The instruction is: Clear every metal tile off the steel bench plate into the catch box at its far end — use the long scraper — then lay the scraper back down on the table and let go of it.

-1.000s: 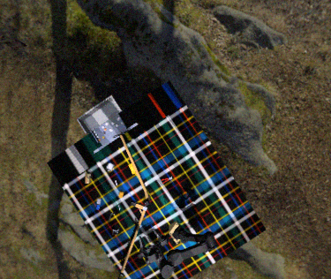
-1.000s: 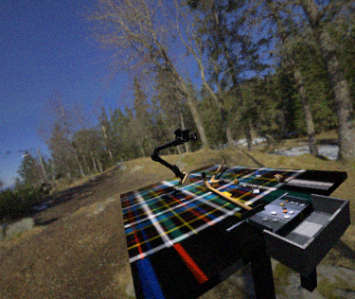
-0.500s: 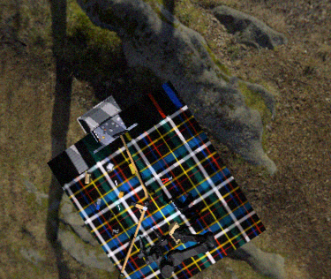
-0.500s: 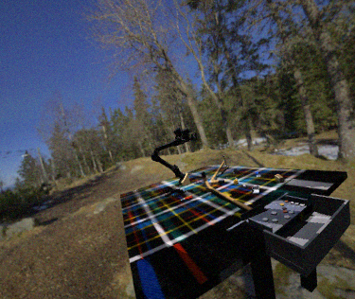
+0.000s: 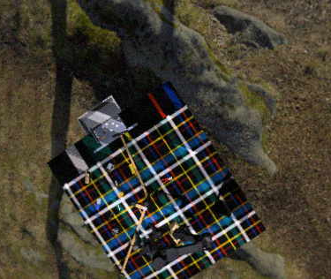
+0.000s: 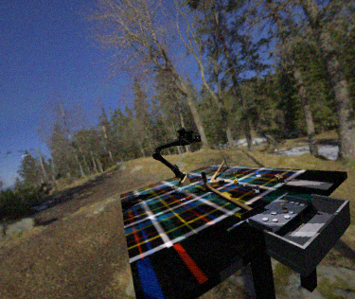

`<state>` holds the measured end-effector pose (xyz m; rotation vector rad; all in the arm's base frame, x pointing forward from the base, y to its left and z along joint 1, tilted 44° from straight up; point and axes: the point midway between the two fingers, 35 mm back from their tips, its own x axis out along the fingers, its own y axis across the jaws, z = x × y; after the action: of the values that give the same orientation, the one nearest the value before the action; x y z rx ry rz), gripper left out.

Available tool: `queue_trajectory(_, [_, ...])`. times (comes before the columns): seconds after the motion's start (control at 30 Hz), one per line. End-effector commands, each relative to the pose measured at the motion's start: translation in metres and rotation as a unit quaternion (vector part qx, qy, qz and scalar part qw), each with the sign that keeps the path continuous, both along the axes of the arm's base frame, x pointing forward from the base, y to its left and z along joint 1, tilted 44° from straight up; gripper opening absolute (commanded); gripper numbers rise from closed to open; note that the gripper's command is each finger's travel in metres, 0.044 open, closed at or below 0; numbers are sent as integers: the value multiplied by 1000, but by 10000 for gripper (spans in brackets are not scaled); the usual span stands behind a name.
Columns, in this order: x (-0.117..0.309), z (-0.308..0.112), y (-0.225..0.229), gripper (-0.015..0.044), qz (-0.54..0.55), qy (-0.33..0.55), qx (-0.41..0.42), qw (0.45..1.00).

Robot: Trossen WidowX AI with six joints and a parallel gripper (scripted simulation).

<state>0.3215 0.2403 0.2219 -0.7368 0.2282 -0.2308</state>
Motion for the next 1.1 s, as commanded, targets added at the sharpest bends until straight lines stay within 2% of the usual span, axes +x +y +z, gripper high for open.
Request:
queue_trajectory(0.0, [13, 0, -1, 440, -9, 6, 3, 1000])
queue_trajectory(1.07, [111, -25, -33, 440, -92, 79, -2, 993])
